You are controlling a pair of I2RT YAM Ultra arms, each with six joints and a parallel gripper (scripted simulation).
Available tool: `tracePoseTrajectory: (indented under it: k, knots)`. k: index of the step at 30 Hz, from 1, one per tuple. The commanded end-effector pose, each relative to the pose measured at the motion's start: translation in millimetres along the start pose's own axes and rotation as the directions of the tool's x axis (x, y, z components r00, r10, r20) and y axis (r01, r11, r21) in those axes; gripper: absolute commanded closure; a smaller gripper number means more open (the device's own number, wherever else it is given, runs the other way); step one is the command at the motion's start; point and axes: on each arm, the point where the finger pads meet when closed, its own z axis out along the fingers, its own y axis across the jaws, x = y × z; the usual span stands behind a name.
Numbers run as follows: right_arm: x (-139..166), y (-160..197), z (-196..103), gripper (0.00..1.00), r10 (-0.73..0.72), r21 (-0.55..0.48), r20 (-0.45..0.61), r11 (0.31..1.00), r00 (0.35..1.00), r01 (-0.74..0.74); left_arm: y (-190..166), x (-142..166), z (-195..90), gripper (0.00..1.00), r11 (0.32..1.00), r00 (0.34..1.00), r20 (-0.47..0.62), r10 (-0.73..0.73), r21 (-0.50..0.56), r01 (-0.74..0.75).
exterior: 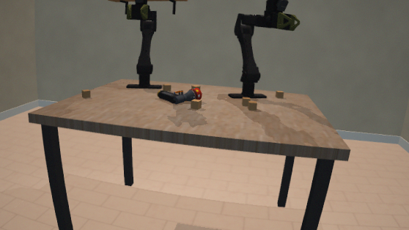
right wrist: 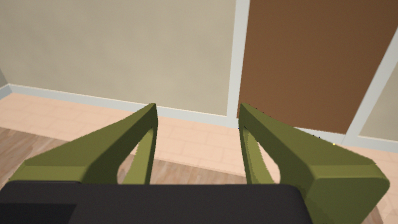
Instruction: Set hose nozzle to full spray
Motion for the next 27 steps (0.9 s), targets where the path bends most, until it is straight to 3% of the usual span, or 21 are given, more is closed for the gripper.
tracePoseTrajectory:
  k: [1, 27]
  knots:
    - [-2.6, 4.0, -4.9, 0.50, 0.005, -0.011, 0.006, 1.000, 1.000, -0.005, 4.3, -16.4, -6.8, 0.63, 1.000, 0.999, 0.039, -0.004, -0.011, 0.004]
    - [-12.4, -0.6, -9.9, 0.50, 0.005, 0.000, 0.031, 1.000, 1.000, -0.005, -0.2, -20.9, -9.7, 0.63, 1.000, 0.999, 0.052, -0.004, 0.002, 0.004]
